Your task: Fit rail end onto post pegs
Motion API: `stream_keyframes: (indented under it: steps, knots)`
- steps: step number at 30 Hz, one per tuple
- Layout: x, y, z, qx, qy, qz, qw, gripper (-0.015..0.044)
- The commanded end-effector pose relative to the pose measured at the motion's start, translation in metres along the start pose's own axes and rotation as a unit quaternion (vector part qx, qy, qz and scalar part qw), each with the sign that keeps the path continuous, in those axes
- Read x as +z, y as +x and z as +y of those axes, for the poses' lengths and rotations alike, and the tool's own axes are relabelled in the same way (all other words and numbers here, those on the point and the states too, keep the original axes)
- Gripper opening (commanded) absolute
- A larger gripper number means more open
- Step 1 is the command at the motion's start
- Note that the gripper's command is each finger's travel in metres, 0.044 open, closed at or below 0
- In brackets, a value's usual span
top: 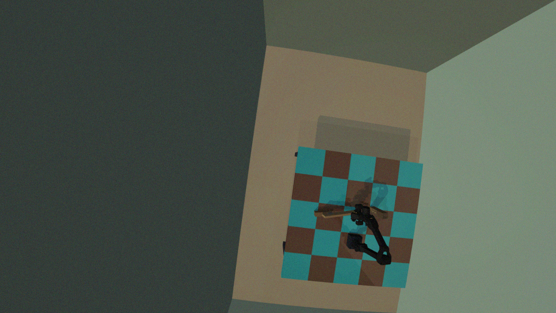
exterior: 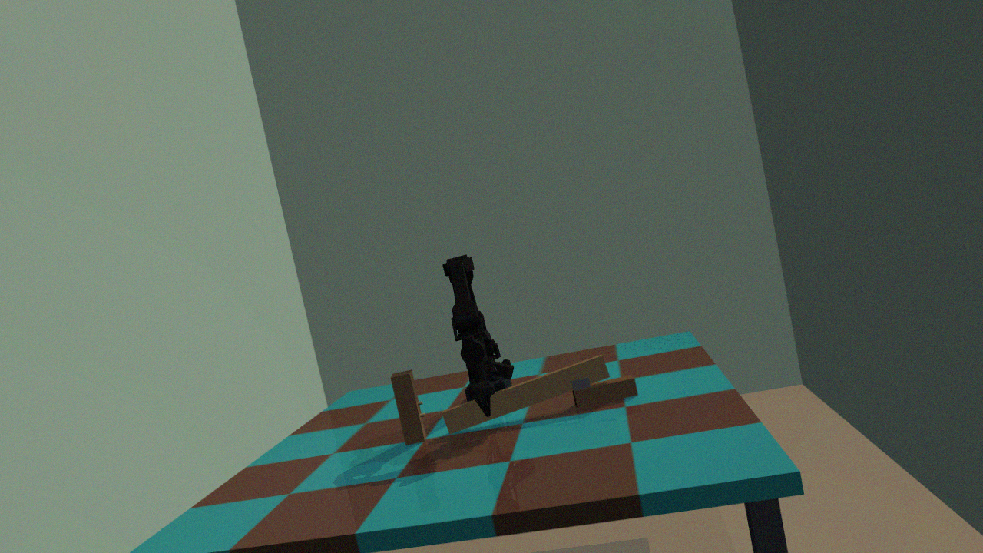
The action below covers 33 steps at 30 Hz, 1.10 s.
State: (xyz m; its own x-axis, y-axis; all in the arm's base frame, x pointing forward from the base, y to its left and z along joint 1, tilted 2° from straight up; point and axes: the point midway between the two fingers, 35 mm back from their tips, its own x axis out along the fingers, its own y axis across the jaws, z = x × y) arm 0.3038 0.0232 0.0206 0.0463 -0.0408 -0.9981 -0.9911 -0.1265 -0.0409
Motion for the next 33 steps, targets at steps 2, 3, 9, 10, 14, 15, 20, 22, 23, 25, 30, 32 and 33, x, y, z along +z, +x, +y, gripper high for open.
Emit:
stream_keyframes:
  steps: [2,3,9,10,14,15,20,22,23,25,30,32,33]
  knots:
    - [0.000,0.000,0.000,0.000,-0.001,-0.001,1.000,0.0000]
    - [0.000,0.000,0.000,0.000,-0.001,-0.001,1.000,0.0000]
    - [0.000,-0.004,0.000,0.000,-0.001,-0.001,1.000,0.0000]
    - [0.000,-0.004,0.000,0.000,-0.001,-0.001,1.000,0.0000]
    - [0.000,-0.006,-0.001,0.000,-0.001,-0.001,1.000,0.0000]
    - [0.000,-0.007,-0.001,0.000,-0.001,-0.001,1.000,0.0000]
    - [0.000,-0.009,-0.002,0.000,-0.001,-0.001,1.000,0.0000]
    - [0.000,-0.010,-0.002,0.000,-0.001,-0.001,1.000,0.0000]
    - [0.000,-0.011,-0.002,0.000,-0.001,-0.001,1.000,0.0000]
    - [0.000,-0.012,-0.003,0.000,-0.001,-0.001,1.000,0.0000]
    - [0.000,-0.014,-0.004,0.000,-0.001,-0.001,1.000,0.0000]
    - [0.000,-0.015,-0.004,0.000,-0.001,-0.001,1.000,0.0000]
    - [0.000,-0.016,-0.004,0.000,-0.001,-0.001,1.000,0.0000]
